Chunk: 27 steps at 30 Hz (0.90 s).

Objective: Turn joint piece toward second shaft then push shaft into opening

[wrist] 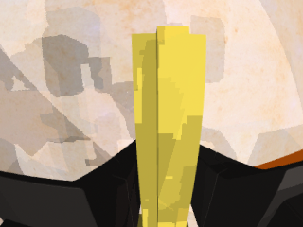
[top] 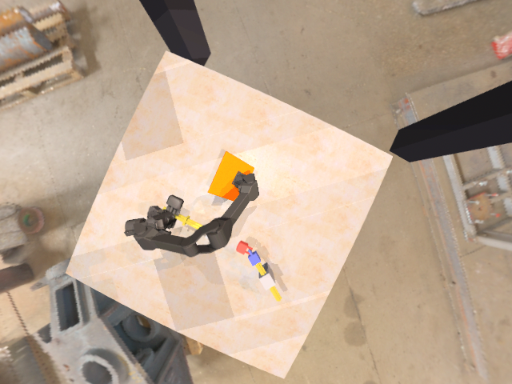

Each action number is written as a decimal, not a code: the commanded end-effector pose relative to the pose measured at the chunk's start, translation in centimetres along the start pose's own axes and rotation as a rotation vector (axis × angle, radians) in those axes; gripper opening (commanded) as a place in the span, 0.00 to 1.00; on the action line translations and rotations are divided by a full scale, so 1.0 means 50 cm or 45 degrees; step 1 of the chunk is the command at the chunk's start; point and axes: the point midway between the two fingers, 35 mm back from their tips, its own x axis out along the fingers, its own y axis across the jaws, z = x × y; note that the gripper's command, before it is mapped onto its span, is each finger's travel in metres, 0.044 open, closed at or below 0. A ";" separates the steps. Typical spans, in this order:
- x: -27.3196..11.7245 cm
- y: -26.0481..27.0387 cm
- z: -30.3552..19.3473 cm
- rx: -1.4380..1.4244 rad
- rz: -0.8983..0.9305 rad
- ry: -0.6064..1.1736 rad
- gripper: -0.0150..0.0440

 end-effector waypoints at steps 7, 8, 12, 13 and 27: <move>0.000 0.000 -0.006 0.002 0.031 0.000 0.25; 0.001 0.000 -0.009 0.002 0.042 0.001 0.25; 0.001 0.000 -0.020 0.004 0.083 0.001 0.25; 0.001 0.000 -0.023 0.004 0.090 0.002 0.25; 0.002 0.000 -0.066 0.005 0.133 0.005 0.25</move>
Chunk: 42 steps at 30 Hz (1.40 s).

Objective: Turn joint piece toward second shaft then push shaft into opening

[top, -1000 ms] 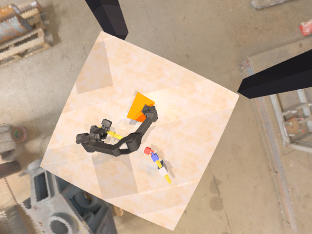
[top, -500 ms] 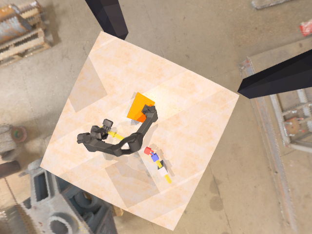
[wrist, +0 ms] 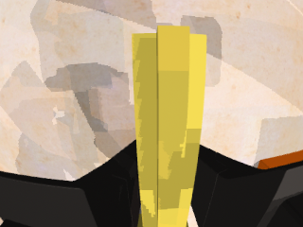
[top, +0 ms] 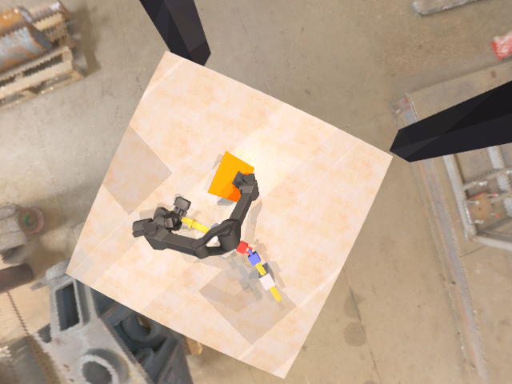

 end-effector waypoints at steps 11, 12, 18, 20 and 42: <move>0.002 0.000 -0.044 0.006 0.008 0.005 0.25; 0.002 0.000 -0.047 0.006 0.008 0.005 0.25; 0.002 0.000 -0.065 0.006 0.009 0.006 0.25; 0.003 0.000 -0.072 0.006 0.009 0.006 0.25; 0.003 0.000 -0.124 0.006 0.008 0.008 0.25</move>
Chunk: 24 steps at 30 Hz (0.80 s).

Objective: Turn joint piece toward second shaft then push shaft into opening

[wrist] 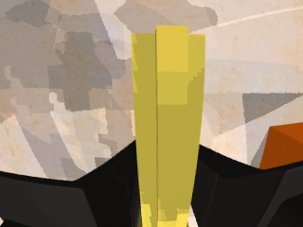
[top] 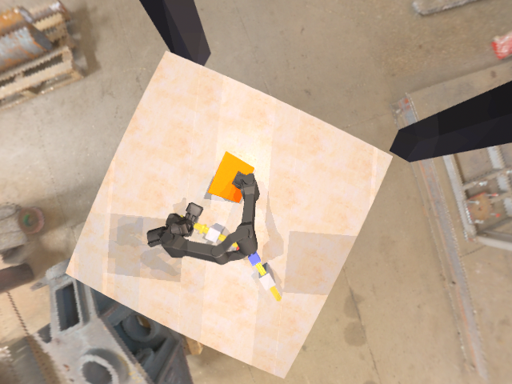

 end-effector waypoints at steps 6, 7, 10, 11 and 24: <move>0.001 0.000 -0.026 0.002 0.007 0.017 0.25; 0.001 0.000 -0.029 0.002 0.007 0.017 0.25; 0.001 0.000 -0.038 0.002 0.007 0.017 0.25; 0.001 0.000 -0.041 0.002 0.007 0.018 0.25; 0.000 0.000 -0.047 0.001 0.001 0.001 0.25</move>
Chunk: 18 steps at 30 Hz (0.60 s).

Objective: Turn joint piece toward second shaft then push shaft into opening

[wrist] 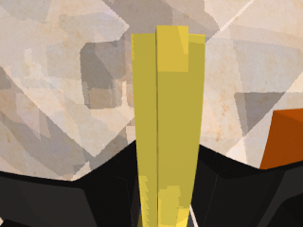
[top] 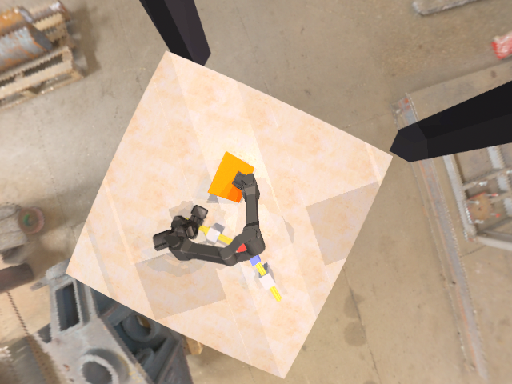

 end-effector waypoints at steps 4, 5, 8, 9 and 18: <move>0.000 0.000 0.000 0.000 -0.002 0.000 0.25; 0.000 0.000 0.000 0.000 -0.002 0.000 0.25; 0.000 0.000 0.000 0.000 -0.002 0.000 0.34; 0.000 0.000 0.000 0.000 -0.002 0.000 0.37; 0.000 0.000 0.000 0.000 -0.002 0.000 0.55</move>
